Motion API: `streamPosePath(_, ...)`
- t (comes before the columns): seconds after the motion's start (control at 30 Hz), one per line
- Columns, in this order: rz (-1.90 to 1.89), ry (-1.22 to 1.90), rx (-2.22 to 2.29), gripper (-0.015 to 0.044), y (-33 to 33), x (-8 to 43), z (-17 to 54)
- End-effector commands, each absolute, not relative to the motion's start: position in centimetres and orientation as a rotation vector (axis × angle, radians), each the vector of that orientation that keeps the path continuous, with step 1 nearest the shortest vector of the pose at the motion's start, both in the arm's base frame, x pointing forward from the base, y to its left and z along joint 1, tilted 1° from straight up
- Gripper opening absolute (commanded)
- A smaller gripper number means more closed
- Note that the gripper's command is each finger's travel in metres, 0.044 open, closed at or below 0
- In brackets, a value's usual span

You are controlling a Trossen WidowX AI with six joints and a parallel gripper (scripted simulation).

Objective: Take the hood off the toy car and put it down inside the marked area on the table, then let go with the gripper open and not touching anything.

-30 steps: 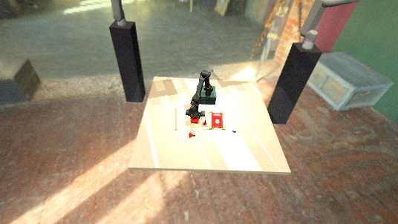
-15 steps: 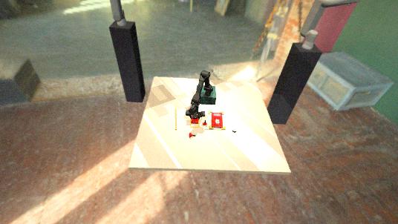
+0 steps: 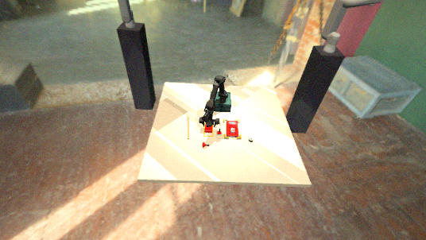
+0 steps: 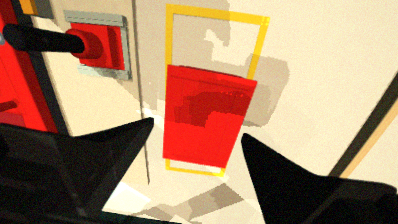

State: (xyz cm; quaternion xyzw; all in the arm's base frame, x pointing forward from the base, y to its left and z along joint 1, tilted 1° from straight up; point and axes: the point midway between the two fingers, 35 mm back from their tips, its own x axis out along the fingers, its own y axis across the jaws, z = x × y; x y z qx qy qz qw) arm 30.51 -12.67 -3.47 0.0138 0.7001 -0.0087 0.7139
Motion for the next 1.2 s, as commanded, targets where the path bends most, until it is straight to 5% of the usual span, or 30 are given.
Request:
streamPosePath(0.0, -0.029, 1.527, 0.020, 0.0440, -12.9, 31.0, -0.4)
streamPosePath(1.17, -0.031, 1.528, 0.019, 0.0440, -12.8, 30.7, 2.9)
